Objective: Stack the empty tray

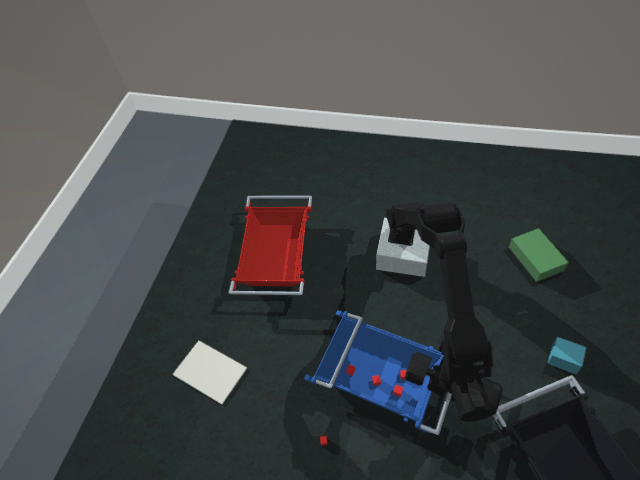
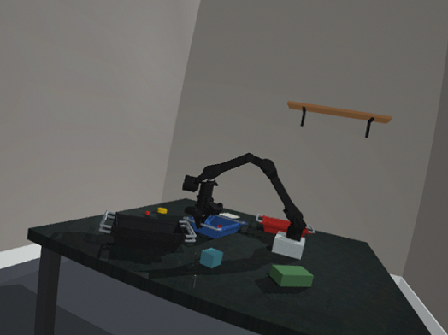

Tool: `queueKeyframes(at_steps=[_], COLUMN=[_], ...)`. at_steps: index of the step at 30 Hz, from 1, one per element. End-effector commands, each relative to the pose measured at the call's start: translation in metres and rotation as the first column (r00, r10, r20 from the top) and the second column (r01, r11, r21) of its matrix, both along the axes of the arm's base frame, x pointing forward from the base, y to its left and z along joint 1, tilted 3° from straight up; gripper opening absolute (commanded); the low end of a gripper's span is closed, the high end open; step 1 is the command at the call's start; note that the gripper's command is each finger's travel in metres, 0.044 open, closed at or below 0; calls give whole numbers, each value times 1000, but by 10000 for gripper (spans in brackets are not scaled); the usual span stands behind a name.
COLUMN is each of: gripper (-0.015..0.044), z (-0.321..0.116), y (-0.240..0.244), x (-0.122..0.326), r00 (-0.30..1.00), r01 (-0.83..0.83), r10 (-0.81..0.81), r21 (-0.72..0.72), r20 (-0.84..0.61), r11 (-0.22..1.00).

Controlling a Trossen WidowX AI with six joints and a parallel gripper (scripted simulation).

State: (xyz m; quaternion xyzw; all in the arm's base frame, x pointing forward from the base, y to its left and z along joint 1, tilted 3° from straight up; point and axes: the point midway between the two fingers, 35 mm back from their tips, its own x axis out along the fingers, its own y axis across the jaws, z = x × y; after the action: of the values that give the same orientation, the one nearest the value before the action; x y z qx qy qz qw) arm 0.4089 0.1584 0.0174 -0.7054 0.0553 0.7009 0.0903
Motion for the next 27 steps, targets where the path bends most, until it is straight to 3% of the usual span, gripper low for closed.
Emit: queueKeyframes(at_steps=[1, 13, 27], gripper=[84, 84, 84], z=[1, 29, 10], y=[-1, -32, -70], x=[-1, -7, -15], r00=[1000, 1000, 1000], r01=[-2, -2, -2], r10=[2, 2, 2], r21=[5, 2, -1], r20=[0, -1, -2], r11=[1000, 1000, 1000])
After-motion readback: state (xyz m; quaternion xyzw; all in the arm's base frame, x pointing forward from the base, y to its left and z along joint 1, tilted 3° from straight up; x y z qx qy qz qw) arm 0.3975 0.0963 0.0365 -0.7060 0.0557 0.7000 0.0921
